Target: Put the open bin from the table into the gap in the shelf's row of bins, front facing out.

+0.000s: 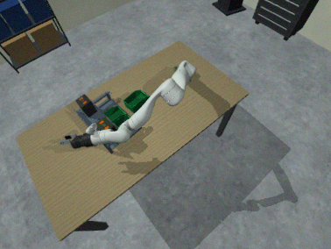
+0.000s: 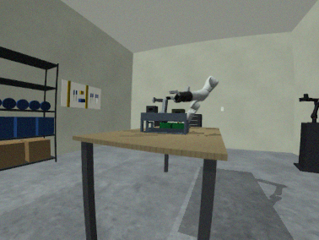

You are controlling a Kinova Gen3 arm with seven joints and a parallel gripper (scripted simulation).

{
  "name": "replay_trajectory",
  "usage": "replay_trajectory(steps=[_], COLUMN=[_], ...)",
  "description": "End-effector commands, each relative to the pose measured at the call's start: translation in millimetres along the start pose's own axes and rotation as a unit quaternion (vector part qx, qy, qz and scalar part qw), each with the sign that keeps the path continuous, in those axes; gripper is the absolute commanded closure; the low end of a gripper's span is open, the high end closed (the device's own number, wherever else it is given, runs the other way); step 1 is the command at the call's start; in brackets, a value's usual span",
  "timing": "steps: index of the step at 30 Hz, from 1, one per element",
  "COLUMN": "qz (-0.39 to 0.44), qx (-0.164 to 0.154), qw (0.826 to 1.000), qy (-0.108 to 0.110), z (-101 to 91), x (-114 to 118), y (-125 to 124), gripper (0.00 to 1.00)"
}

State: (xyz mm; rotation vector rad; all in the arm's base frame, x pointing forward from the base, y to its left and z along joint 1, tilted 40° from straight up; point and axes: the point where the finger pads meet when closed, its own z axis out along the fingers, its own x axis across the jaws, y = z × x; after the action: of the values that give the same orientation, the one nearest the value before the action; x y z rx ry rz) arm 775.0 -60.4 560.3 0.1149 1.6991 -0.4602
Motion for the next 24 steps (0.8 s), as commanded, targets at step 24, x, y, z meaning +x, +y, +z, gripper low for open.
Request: replay_trajectory(steps=[24], qz=[0.173], qx=[0.096], qw=[0.977], qy=[0.079], z=[-2.3], x=[89.0], y=[-98.8], gripper=[0.00])
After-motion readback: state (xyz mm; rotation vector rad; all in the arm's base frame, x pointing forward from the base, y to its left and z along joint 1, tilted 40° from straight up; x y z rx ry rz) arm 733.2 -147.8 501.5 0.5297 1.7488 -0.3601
